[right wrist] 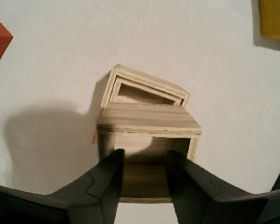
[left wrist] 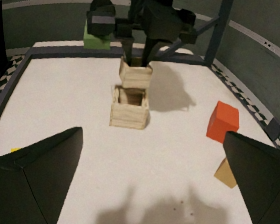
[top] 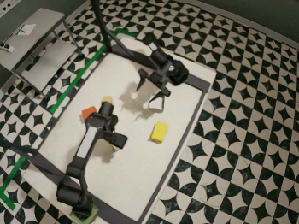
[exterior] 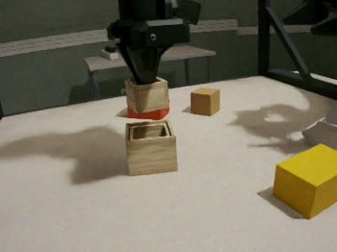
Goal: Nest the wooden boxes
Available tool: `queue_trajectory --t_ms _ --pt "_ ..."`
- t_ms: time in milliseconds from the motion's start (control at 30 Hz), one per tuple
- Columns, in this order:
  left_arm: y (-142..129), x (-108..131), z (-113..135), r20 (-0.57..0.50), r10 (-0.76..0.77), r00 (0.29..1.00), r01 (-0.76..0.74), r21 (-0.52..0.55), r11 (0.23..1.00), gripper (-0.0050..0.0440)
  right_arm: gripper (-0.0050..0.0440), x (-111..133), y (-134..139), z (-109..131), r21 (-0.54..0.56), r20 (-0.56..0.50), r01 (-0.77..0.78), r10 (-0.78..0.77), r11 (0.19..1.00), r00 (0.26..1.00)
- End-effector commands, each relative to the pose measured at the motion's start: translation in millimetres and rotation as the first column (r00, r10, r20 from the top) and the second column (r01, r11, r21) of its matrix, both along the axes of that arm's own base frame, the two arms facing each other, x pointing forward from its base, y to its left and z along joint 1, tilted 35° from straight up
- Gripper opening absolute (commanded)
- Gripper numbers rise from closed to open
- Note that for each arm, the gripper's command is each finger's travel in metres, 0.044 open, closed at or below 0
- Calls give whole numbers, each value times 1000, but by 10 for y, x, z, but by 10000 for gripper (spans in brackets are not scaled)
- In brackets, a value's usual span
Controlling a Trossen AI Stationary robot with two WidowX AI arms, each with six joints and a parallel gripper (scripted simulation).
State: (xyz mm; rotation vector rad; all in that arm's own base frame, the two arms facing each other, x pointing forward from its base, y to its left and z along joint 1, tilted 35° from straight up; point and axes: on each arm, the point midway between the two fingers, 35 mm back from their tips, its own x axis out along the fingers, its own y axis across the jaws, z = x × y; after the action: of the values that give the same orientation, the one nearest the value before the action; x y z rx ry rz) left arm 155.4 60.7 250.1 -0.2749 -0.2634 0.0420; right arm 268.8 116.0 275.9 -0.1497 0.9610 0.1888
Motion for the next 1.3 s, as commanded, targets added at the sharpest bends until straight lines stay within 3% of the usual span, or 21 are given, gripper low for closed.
queue_trajectory --t_ms 0,233,467,533,1033,1100,1267 --pt "-4 -3 -6 -1 -2 1000 2 -3 1000 400 194 -57 -22 131 -51 48 -110 112 993 992" --pt "-4 -3 -6 -1 -2 1000 2 -3 1000 400 194 -35 -11 96 -198 33 -297 309 934 950" --pt "-4 -3 -6 -1 -2 1000 2 -3 1000 400 194 -37 -12 85 -332 -1 -464 491 821 871" --pt "-4 -3 -6 -1 -2 1000 2 -3 1000 400 194 -37 -12 85 -332 -1 -464 491 821 871" --pt "-4 -3 -6 -1 -2 1000 2 -3 1000 400 194 -37 -12 85 -559 -154 -707 785 432 601" --pt "-4 -3 -6 -1 -2 1000 2 -3 1000 400 194 -37 -12 85 -559 -154 -707 785 432 601" --pt "-4 -3 -6 -1 -2 1000 2 -3 1000 400 194 -37 -12 85 -609 -225 -746 842 271 490"
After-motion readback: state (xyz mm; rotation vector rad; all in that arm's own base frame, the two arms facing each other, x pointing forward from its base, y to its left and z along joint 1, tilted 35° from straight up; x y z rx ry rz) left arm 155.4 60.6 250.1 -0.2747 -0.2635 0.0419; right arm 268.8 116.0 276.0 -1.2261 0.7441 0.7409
